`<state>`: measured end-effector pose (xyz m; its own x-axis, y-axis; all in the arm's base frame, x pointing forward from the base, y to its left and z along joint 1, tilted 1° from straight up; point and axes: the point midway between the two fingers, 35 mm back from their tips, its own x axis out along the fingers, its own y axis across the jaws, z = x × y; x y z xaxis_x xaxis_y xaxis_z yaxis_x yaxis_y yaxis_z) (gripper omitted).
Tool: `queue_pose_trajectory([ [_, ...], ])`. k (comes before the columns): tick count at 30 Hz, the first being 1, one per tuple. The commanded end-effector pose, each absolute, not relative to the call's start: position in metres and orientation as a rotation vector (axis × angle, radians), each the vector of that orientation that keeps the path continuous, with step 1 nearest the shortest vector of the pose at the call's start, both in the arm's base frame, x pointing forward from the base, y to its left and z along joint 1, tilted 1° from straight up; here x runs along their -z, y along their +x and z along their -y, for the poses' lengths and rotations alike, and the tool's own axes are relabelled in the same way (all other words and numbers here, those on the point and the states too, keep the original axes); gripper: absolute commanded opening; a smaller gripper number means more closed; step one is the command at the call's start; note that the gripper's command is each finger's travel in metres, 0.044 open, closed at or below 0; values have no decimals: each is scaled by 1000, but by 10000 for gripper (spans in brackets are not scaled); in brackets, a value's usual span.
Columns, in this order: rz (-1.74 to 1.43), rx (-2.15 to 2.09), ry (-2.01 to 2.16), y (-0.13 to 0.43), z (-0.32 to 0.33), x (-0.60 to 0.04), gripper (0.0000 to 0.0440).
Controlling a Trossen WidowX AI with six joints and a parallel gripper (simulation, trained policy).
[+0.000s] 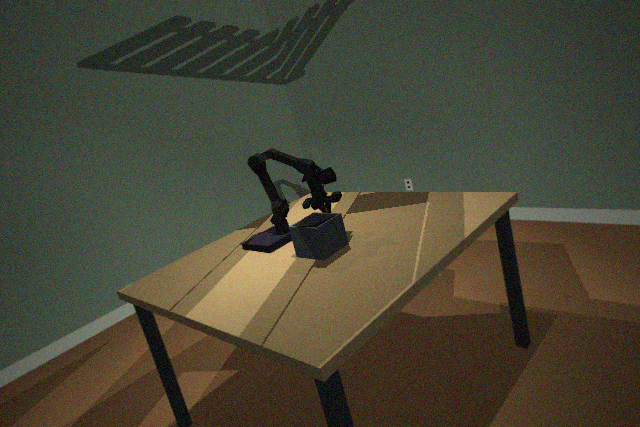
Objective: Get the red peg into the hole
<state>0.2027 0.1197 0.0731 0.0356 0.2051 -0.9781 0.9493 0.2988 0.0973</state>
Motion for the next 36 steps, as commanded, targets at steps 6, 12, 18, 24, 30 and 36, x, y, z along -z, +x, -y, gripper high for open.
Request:
queue_pose_trajectory([
  [6,-1367,722,1195,218,-113,-116,0],
  [12,-1293,676,1204,227,-98,-147,0],
  [18,-1213,662,1201,236,-78,-174,0],
  [24,-1153,690,1182,242,-54,-189,0],
  [30,-1123,742,1162,246,-31,-192,0],
  [36,-1113,790,1147,251,-11,-191,0],
])
